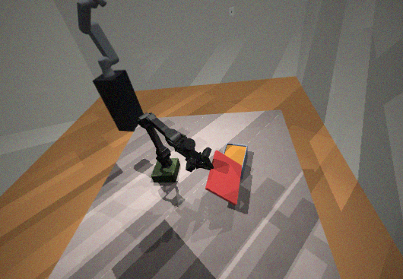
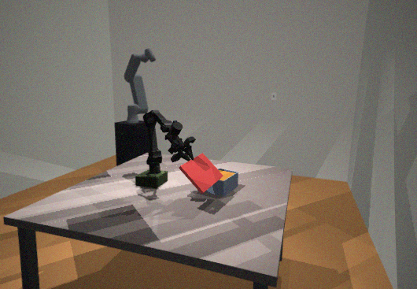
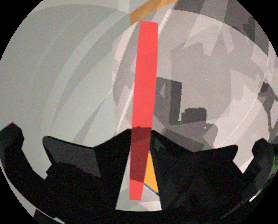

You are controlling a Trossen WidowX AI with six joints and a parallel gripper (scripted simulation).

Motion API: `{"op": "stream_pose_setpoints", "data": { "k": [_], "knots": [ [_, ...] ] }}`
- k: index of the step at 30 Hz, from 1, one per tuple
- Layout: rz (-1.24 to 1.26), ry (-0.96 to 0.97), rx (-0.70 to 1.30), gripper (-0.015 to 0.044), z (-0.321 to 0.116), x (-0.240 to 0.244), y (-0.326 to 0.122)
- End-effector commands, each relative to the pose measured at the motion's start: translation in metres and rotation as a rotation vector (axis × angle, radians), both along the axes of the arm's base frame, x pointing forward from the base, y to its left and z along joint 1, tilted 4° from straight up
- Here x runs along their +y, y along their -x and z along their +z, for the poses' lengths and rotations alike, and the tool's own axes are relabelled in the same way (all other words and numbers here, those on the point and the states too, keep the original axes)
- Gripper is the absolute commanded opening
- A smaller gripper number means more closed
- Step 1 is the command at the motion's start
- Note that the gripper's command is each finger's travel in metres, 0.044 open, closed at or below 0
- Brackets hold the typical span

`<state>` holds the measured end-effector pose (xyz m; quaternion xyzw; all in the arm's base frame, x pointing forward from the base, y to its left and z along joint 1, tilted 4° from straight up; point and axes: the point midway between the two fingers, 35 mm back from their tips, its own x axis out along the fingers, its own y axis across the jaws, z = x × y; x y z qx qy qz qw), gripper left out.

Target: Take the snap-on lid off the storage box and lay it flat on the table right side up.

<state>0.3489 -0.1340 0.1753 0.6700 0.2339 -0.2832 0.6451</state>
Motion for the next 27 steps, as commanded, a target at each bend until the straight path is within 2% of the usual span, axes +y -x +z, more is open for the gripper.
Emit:
{"op": "stream_pose_setpoints", "data": {
  "k": [1, 27],
  "knots": [
    [0.004, 0.004, -0.012, 0.0, 0.004, -0.008, 0.0],
    [0.004, 0.008, -0.011, 0.0, 0.005, -0.059, 0.009]
  ]
}}
